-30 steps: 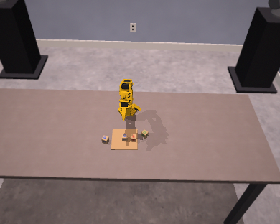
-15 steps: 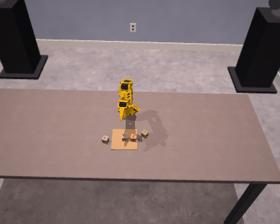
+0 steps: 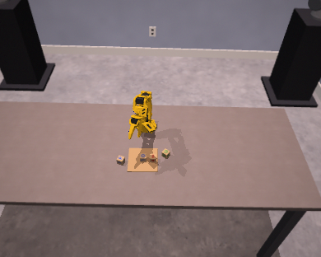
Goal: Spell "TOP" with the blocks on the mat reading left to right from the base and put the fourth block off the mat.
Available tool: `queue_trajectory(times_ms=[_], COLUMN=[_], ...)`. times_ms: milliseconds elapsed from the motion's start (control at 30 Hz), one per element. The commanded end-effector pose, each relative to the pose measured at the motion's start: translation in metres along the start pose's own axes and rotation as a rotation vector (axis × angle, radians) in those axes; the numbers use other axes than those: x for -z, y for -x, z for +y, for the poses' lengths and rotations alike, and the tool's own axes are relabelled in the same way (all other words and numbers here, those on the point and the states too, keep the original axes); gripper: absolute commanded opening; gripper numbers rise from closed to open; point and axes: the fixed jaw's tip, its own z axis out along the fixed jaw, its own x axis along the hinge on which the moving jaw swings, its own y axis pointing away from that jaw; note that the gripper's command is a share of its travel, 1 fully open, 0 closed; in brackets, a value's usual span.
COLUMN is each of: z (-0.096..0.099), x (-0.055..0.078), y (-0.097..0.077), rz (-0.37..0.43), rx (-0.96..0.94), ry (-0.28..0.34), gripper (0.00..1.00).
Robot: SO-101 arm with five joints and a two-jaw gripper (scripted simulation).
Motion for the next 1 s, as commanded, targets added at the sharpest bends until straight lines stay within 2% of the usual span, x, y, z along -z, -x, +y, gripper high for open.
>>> queue_trajectory(times_ms=[0, 367, 433, 733, 967], z=[-0.016, -0.039, -0.039, -0.054, -0.061], x=[0.010, 0.005, 0.005, 0.001, 0.000], y=[0.001, -0.009, -0.009, -0.019, -0.024], rz=[-0.028, -0.006, -0.006, 0.001, 0.002], rx=[-0.158, -0.651, -0.651, -0.980, -1.126], ry=[-0.077, -0.108, -0.108, -0.137, -0.152], gripper=[0.35, 0.35, 0.35, 0.35, 0.35])
